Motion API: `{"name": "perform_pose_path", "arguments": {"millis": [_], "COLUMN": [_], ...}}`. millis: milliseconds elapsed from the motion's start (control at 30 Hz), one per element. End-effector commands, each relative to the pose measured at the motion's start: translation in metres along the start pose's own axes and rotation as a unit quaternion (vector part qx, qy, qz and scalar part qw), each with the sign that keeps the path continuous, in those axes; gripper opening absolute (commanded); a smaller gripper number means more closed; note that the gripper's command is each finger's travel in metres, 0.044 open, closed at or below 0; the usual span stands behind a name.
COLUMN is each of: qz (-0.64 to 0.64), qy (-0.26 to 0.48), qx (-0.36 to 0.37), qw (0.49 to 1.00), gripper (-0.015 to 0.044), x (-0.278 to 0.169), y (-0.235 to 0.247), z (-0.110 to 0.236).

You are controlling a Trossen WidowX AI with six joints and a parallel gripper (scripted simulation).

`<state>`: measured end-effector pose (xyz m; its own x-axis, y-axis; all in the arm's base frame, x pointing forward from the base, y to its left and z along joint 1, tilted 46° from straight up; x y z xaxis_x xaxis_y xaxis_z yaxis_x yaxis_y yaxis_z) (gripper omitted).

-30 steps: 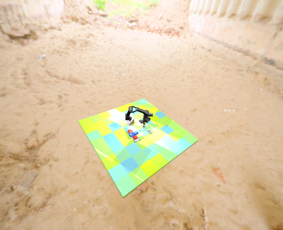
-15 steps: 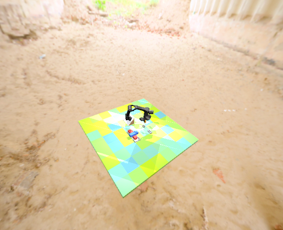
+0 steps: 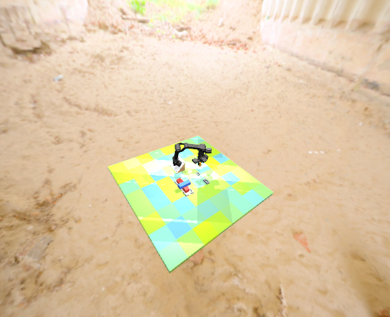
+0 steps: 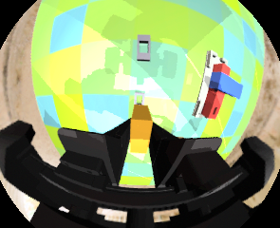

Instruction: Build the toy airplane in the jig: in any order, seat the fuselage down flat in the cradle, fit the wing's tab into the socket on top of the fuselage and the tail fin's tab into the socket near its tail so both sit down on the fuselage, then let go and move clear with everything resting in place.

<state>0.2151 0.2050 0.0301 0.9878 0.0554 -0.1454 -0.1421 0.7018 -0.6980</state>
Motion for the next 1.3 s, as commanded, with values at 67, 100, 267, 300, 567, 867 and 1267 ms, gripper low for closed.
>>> {"name": "perform_pose_path", "arguments": {"millis": [67,100,267,300,567,867,1267], "qz": [-0.005,-0.004,-0.004,-0.003,-0.003,-0.003,-0.004], "qy": [-0.002,-0.002,-0.003,-0.003,-0.004,-0.006,-0.008], "qx": [0.006,0.007,0.011,0.012,0.017,0.02,0.022], "qw": [1.0,1.0,1.0,1.0,1.0,1.0,1.0], "gripper": [0.0,0.0,0.0,0.0,0.0,0.0,0.0], "x": [-0.001,0.0,0.004,0.004,0.008,0.009,0.007], "y": [-0.005,-0.008,-0.025,-0.028,-0.056,-0.086,-0.126], "z": [0.01,0.01,0.01,0.01,0.008,0.005,-0.002]}}
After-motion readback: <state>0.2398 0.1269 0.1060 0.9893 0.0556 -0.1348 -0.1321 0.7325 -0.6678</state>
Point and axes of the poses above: the point midway between the two fingers, 35 mm back from their tips, its own z axis back along the fingers, its own y axis across the jaws, x = y × z, the point moved 8 cm from there along z, back along the fingers, and after that the axes turned 12 degrees about z, right-handed, at the moved point
